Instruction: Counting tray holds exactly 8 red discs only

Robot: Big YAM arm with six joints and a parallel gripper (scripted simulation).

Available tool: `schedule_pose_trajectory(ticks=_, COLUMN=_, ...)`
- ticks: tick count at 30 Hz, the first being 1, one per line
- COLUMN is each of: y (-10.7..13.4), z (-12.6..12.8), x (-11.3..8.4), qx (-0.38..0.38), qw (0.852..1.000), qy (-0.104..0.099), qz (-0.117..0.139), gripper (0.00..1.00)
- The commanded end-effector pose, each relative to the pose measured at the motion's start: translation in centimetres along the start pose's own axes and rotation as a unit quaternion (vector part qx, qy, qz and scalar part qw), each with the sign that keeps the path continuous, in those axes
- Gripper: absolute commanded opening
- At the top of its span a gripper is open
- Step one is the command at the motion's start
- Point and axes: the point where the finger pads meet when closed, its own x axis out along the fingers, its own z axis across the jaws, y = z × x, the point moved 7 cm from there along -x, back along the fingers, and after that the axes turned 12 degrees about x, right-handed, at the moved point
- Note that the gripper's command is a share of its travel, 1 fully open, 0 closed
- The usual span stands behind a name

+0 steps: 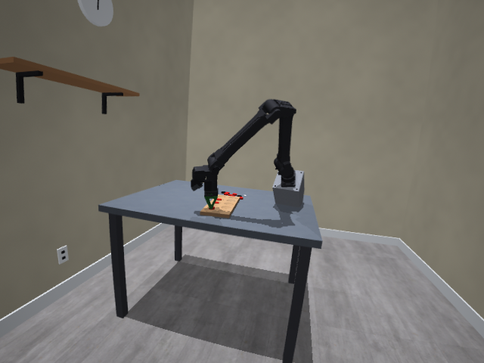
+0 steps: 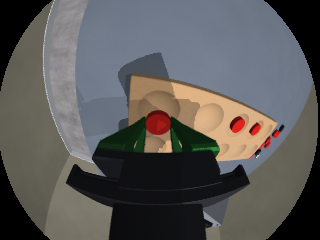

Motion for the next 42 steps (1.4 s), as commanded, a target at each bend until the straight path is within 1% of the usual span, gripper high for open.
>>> schedule_pose_trajectory(ticks=1, y=-1.8, z=0.5, x=-1.8, qx=0.011, qw=0.999, qy=-0.011, qz=-0.038, gripper=0.0)
schedule_pose_trajectory(ticks=3, y=-1.9, z=0.9, x=-2.1, qx=0.008, qw=0.999, qy=-0.015, qz=-0.042, gripper=0.0)
schedule_pose_trajectory(ticks=4, y=-1.6, z=1.4, x=-1.7, qx=0.002, qw=0.999, qy=-0.016, qz=-0.037, gripper=0.0)
schedule_pose_trajectory(ticks=5, y=-1.2, z=1.4, x=-0.5, qx=0.001, qw=1.0, qy=-0.013, qz=-0.025, gripper=0.0)
schedule_pose_trajectory(ticks=6, y=-1.3, z=1.0, x=0.2, qx=0.005, qw=1.0, qy=-0.009, qz=-0.02, gripper=0.0)
schedule_pose_trajectory(ticks=8, y=-1.3, z=1.0, x=0.2, qx=0.005, qw=1.0, qy=-0.009, qz=-0.02, gripper=0.0)
schedule_pose_trajectory(ticks=15, y=-1.6, z=1.2, x=1.1, qx=0.004, qw=1.0, qy=-0.01, qz=-0.021, gripper=0.0)
schedule_pose_trajectory(ticks=20, y=-1.9, z=1.0, x=1.1, qx=0.005, qw=1.0, qy=-0.01, qz=-0.024, gripper=0.0)
schedule_pose_trajectory(ticks=42, y=-1.6, z=1.2, x=1.5, qx=0.002, qw=1.0, qy=-0.011, qz=-0.021, gripper=0.0)
